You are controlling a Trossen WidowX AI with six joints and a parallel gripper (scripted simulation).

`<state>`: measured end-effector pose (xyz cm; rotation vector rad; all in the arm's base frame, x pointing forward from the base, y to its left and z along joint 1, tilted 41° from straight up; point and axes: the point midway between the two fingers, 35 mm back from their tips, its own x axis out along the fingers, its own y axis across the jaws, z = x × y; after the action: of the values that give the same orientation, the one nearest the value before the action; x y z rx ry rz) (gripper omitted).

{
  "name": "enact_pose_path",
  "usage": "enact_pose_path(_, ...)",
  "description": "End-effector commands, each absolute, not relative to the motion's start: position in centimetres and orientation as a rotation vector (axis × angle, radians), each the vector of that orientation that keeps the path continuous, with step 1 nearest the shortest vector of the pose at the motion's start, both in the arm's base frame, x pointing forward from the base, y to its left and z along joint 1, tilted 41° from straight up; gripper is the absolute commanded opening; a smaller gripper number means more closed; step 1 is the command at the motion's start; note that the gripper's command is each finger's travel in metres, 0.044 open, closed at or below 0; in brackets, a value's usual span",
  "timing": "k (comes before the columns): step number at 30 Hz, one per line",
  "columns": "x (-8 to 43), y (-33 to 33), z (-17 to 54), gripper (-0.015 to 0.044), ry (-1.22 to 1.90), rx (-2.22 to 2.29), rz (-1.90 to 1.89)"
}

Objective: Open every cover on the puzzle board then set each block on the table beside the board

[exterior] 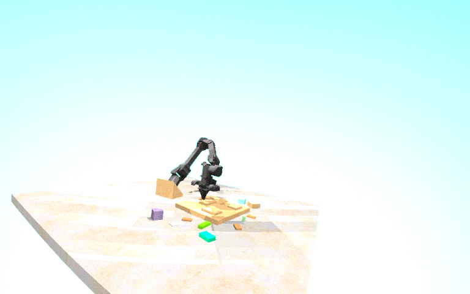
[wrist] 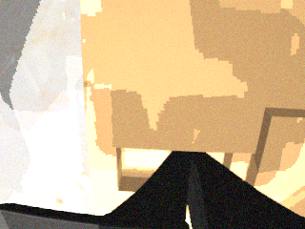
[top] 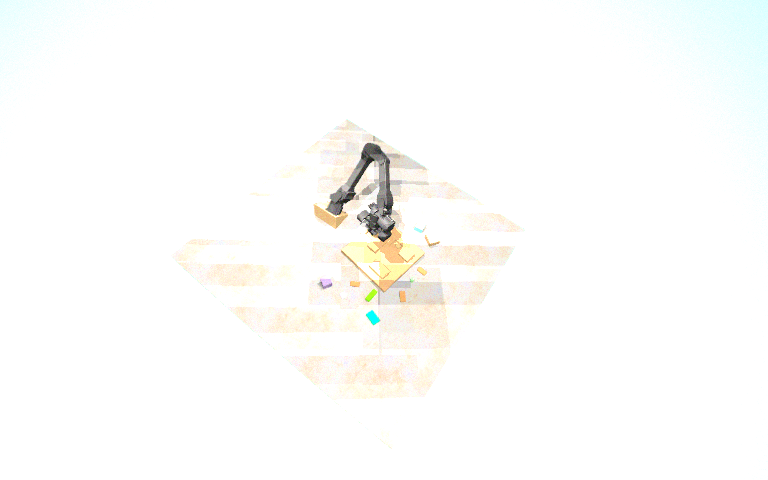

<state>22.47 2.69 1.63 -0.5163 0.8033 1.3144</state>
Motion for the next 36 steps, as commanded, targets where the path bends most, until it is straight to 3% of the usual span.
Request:
enact_pose_path(1, 22.6, 3.1, 2.1, 0.0000, 0.796, -0.515, 1.313)
enact_pose_path(36, 23.0, 5.6, 4.3, 0.0000, 0.789, -0.509, 1.317)
